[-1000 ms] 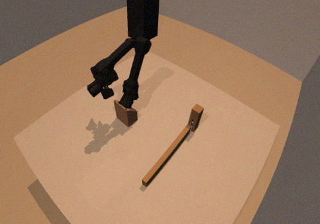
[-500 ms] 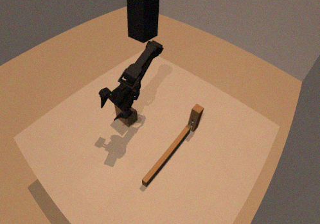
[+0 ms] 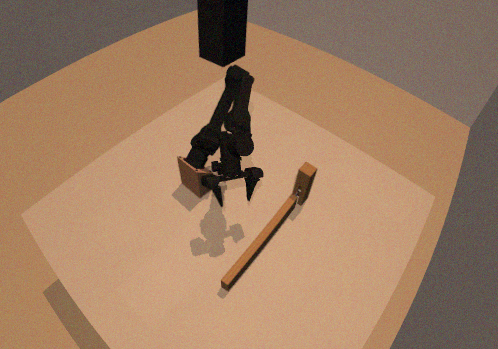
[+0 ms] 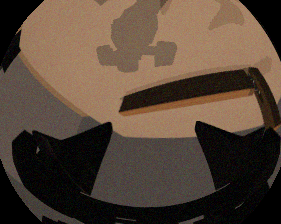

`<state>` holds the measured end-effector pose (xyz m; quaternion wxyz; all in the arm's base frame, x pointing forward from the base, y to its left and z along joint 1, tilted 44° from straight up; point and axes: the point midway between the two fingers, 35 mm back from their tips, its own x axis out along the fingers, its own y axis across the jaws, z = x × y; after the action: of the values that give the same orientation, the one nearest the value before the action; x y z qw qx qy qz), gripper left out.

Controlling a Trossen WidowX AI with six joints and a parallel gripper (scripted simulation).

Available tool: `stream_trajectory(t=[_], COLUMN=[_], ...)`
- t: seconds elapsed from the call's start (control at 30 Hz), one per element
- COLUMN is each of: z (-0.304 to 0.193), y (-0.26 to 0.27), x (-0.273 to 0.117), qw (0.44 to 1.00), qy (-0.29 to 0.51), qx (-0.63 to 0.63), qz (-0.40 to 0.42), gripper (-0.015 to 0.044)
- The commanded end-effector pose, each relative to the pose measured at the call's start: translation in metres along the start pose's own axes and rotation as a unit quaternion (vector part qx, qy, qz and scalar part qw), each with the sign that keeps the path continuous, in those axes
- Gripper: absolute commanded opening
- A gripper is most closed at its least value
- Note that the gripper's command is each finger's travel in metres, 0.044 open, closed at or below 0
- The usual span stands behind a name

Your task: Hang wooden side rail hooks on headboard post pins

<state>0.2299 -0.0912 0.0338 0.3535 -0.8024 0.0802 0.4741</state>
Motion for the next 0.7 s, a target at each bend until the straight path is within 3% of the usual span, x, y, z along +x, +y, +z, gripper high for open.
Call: stream_trajectory(t=[0.0, 0.3, 0.67], z=[0.002, 0.053, 0.059], y=[-0.058, -0.179, -0.185], x=[0.001, -0.036, -0.040], qw=[0.988, 0.867, 0.854], qy=[0.021, 0.029, 0.027], qx=[-0.098, -0.316, -0.330], qz=[-0.114, -0.383, -0.401], gripper=[0.0440, 0.0440, 0.0440])
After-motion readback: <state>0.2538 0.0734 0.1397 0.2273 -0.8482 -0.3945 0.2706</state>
